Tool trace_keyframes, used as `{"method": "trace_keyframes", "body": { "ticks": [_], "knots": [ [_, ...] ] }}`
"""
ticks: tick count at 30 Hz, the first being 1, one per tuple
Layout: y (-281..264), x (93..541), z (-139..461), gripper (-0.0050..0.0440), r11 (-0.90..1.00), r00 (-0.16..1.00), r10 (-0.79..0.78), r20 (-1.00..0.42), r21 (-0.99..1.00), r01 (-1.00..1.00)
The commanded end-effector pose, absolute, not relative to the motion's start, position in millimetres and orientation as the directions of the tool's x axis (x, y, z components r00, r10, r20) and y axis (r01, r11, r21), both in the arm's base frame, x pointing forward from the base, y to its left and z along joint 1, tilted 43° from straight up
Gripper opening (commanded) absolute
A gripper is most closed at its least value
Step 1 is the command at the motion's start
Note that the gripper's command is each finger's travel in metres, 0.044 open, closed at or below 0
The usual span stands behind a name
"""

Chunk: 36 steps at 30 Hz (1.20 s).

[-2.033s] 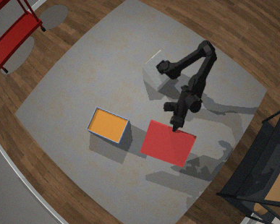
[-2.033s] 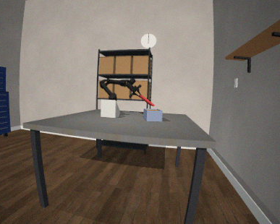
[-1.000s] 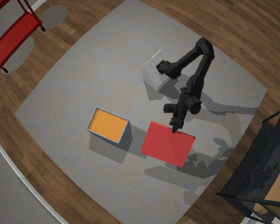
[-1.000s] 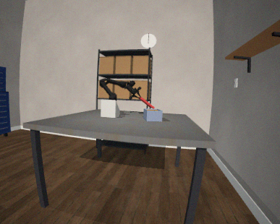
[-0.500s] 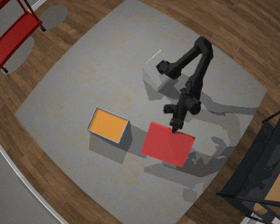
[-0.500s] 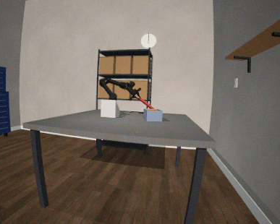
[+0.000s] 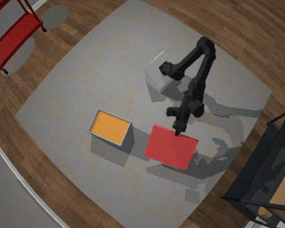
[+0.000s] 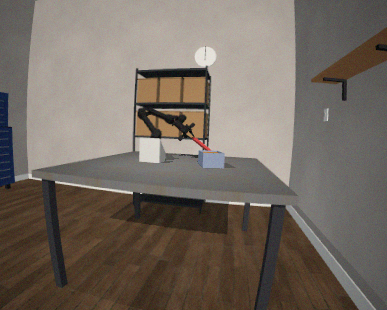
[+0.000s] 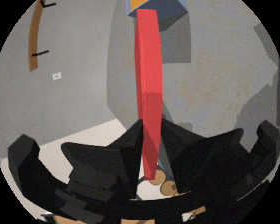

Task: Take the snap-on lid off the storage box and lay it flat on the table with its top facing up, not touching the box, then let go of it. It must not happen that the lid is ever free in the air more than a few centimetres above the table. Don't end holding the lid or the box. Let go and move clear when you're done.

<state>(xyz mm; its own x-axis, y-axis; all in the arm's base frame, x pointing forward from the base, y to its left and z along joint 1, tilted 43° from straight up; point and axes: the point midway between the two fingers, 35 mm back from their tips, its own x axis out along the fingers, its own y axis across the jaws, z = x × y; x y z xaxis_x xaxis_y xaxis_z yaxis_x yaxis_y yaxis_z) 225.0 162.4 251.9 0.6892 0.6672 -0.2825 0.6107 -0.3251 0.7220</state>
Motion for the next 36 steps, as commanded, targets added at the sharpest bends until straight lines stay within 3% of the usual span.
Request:
{"method": "trace_keyframes", "body": {
  "ticks": [1, 36],
  "knots": [
    [162, 226, 249, -0.005, -0.332, 0.696, 0.659, -0.286, 0.72, 0.61],
    [182, 226, 227, -0.005, -0.332, 0.696, 0.659, -0.286, 0.72, 0.61]
  ]
}}
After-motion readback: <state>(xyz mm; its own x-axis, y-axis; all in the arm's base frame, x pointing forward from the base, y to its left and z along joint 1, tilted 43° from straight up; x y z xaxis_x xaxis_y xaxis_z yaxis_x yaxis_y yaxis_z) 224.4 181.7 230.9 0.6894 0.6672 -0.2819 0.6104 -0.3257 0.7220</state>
